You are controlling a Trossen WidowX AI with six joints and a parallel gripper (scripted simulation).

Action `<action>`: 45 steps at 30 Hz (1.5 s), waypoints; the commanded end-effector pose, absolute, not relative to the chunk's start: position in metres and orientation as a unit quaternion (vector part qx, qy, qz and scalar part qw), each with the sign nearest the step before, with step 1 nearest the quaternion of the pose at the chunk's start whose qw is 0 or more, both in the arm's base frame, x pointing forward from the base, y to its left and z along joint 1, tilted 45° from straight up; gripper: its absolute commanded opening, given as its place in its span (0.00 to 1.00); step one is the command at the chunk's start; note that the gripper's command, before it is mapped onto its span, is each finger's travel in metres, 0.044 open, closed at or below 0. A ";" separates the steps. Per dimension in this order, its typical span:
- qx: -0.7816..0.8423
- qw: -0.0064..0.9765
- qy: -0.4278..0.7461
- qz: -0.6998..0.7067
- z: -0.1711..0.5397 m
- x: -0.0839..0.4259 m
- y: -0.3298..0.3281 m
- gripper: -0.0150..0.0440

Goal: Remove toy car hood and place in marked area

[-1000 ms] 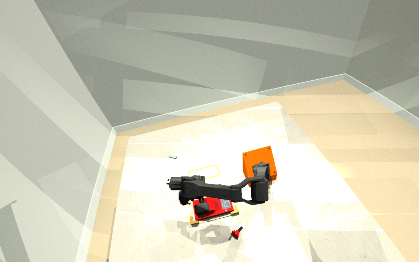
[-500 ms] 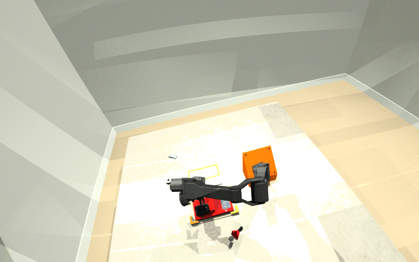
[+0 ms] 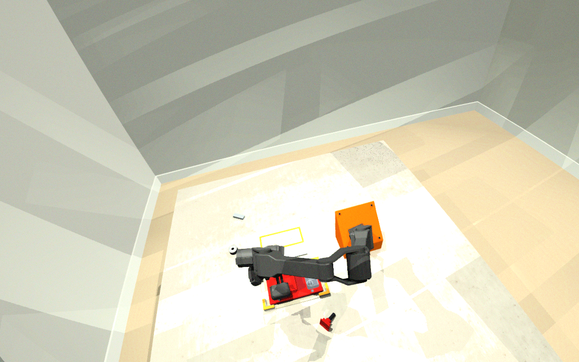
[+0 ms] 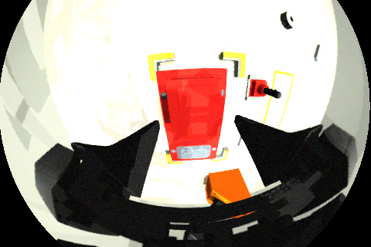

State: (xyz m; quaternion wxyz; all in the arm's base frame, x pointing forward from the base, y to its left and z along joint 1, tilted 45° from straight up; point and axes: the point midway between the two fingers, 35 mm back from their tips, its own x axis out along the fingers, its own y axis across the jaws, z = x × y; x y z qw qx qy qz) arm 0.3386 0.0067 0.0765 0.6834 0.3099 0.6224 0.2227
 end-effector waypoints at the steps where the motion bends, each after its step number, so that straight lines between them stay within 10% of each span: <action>1: 0.314 0.680 0.624 0.224 0.073 0.337 0.010 1.00; 45: 0.315 0.679 0.624 0.224 0.059 0.339 0.026 1.00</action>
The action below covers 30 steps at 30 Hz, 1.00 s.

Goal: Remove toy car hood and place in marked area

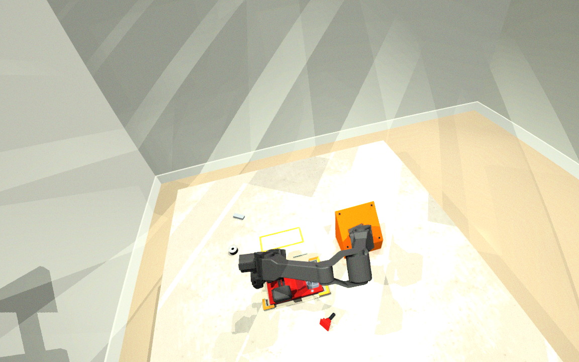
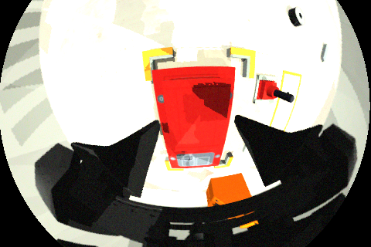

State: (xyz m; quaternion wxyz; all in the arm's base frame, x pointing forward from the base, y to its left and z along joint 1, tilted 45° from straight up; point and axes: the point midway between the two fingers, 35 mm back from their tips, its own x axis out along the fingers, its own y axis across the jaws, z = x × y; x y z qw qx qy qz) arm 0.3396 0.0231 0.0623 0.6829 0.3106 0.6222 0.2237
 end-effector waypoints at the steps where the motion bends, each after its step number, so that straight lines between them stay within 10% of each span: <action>1: 0.315 0.679 0.624 0.224 0.059 0.339 0.026 1.00; 30: 0.315 0.679 0.624 0.225 0.049 0.340 0.036 1.00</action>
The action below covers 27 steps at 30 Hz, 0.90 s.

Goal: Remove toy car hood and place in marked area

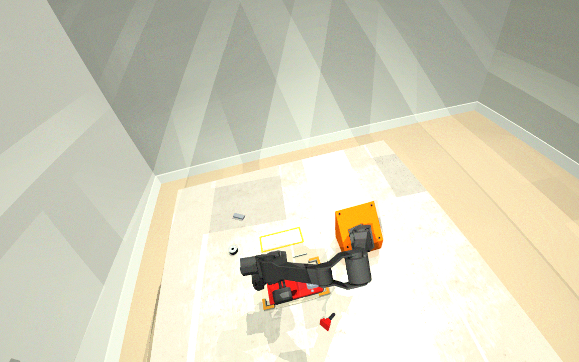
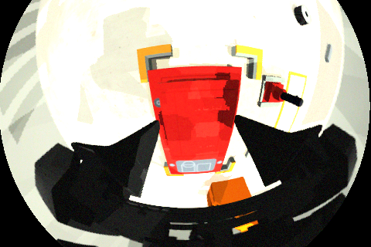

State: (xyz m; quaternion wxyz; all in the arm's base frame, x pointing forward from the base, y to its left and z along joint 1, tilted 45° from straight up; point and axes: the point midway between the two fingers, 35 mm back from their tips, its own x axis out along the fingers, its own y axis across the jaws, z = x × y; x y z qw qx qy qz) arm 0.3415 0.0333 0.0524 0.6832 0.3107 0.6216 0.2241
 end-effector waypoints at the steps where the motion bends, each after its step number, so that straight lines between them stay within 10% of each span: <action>1: 0.315 0.679 0.624 0.225 0.049 0.340 0.036 1.00; 27: 0.311 0.683 0.622 0.224 0.057 0.341 0.029 0.25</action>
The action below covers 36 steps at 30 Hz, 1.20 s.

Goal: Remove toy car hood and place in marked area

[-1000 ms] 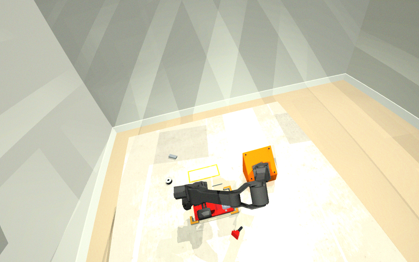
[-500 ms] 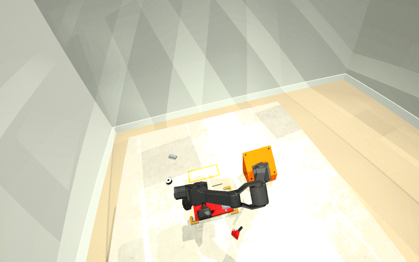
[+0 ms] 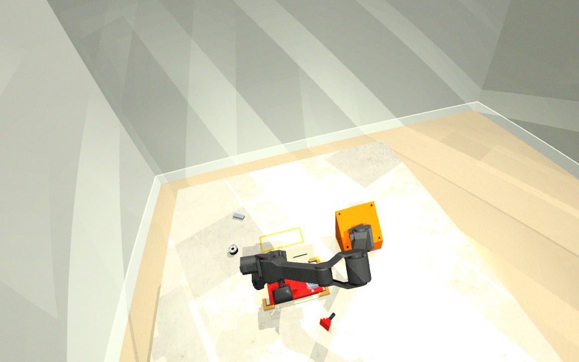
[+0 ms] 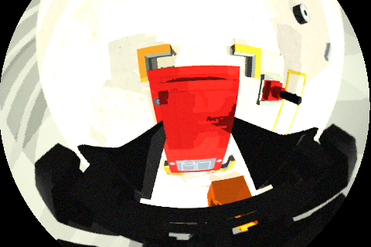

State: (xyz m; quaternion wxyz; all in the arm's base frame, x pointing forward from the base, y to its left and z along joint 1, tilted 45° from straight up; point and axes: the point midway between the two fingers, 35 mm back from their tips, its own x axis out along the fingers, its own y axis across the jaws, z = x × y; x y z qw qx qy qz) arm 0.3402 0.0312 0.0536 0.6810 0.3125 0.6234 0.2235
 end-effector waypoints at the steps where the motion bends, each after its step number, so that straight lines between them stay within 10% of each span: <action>1: 0.311 0.683 0.622 0.224 0.057 0.341 0.028 0.25; 36: 0.311 0.683 0.622 0.224 0.074 0.338 0.012 0.25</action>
